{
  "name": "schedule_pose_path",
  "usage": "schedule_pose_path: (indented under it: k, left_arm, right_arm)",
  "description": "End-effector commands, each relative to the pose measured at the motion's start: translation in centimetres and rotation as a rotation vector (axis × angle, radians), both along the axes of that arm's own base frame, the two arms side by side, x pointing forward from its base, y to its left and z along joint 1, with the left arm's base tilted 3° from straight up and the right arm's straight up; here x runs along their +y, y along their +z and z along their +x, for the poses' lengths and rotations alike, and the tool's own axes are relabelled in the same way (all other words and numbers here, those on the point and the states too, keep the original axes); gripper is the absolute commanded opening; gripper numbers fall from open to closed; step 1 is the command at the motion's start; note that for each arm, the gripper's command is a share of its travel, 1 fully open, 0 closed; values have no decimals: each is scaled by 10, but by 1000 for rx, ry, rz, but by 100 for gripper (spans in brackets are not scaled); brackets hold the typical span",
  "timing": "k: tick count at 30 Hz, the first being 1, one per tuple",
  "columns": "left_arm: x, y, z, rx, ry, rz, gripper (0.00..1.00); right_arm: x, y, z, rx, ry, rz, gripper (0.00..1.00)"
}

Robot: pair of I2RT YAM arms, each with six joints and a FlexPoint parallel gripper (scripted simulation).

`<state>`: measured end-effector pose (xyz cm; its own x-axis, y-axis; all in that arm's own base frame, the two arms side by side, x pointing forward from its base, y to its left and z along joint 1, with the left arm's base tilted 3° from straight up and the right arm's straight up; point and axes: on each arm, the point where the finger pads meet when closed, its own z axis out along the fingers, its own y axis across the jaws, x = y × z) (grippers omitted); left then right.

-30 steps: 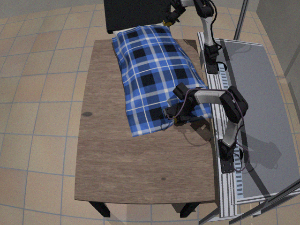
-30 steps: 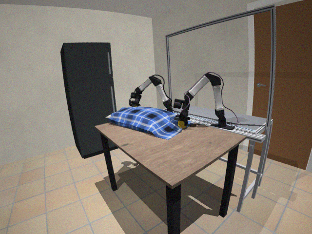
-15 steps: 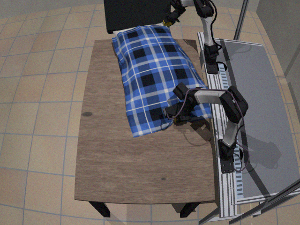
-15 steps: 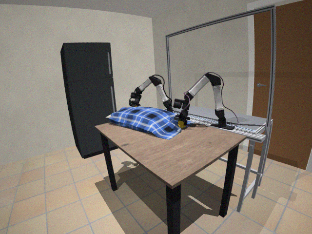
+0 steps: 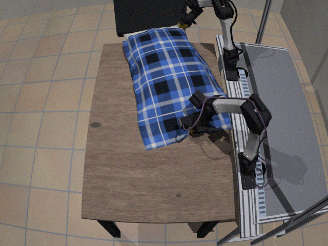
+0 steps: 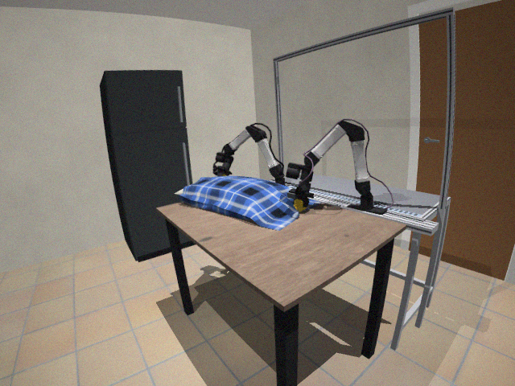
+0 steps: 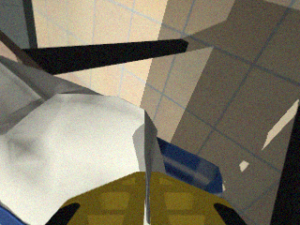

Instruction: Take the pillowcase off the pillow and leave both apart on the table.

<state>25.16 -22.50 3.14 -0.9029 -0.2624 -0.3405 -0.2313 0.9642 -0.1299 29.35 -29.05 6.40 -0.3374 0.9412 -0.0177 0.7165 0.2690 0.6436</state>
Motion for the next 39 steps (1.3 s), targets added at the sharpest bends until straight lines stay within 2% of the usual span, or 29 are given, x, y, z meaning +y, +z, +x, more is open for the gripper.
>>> schedule_pose_path:
  k: [1,39]
  left_arm:
    - [23,-25,-21,95,-1,102,5]
    - [21,-19,-17,79,1,92,0]
  right_arm:
    - [2,1,5,-6,10,-20,0]
    - [2,1,5,-6,10,-20,0]
